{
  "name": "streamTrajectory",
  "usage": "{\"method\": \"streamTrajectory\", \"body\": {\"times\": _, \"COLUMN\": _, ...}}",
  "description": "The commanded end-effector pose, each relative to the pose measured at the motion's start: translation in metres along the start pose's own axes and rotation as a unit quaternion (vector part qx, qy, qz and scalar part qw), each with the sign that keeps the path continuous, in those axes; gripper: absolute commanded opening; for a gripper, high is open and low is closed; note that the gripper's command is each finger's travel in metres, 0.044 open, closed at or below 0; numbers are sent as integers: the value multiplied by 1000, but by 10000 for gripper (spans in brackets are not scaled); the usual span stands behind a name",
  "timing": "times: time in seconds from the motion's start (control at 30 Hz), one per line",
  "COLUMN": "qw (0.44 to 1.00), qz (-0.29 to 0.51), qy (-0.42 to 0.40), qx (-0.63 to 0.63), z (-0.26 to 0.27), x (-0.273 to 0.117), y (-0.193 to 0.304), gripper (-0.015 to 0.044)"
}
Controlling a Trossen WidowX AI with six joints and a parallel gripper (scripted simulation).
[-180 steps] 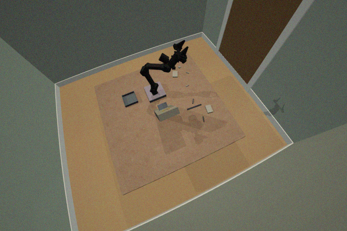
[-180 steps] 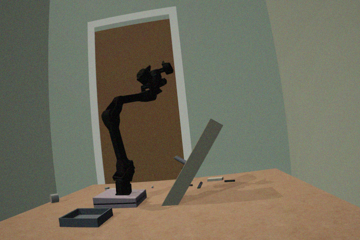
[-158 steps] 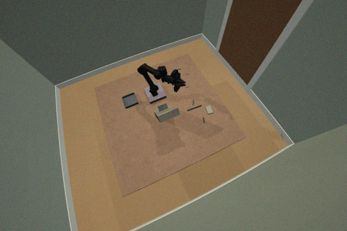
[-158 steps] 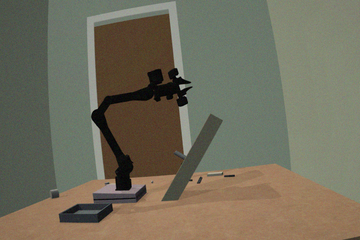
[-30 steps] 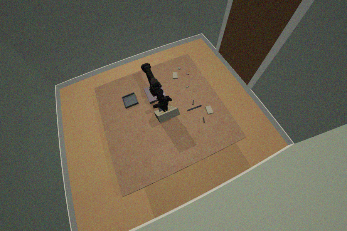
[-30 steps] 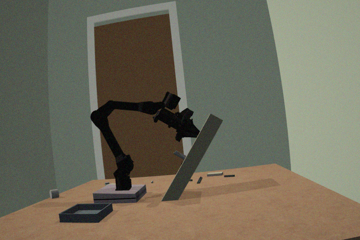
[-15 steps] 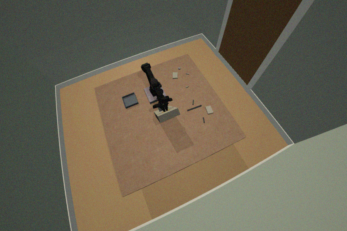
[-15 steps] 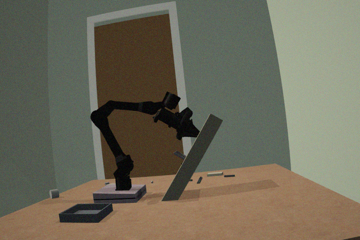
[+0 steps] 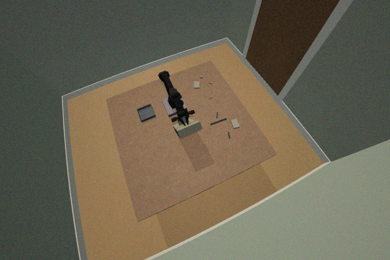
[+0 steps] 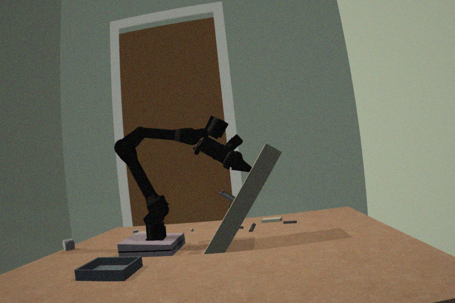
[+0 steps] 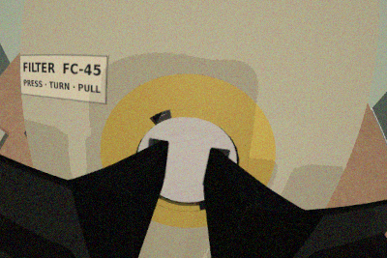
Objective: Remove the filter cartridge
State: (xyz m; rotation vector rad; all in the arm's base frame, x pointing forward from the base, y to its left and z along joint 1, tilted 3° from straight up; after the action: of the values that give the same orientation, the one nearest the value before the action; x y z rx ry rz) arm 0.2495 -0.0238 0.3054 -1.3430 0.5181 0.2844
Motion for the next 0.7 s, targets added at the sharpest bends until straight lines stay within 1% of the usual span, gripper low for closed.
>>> {"method": "streamTrajectory", "body": {"times": 0.0, "qw": 998, "qz": -1, "qy": 0, "qx": 67, "z": 0, "x": 4, "y": -1, "gripper": 0}}
{"method": "streamTrajectory", "body": {"times": 0.33, "qw": 971, "qz": -1, "qy": 0, "qx": 239, "z": 0, "x": 5, "y": -1, "gripper": 0}}
{"method": "streamTrajectory", "body": {"times": 0.67, "qw": 915, "qz": -1, "qy": -1, "qx": 404, "z": 0, "x": 5, "y": -1, "gripper": 0}}
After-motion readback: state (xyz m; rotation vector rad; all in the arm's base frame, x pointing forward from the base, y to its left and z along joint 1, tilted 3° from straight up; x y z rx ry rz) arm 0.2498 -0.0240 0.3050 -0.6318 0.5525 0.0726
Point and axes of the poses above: the point midway between the two fingers, 35 mm back from their tips, its own x axis out along the fingers, its own z axis across the jaws, y = z × x, the point moved 10 cm from there along -x, back along the fingers, and after that the axes turned 8 degrees about x, right-handed, at the moved point
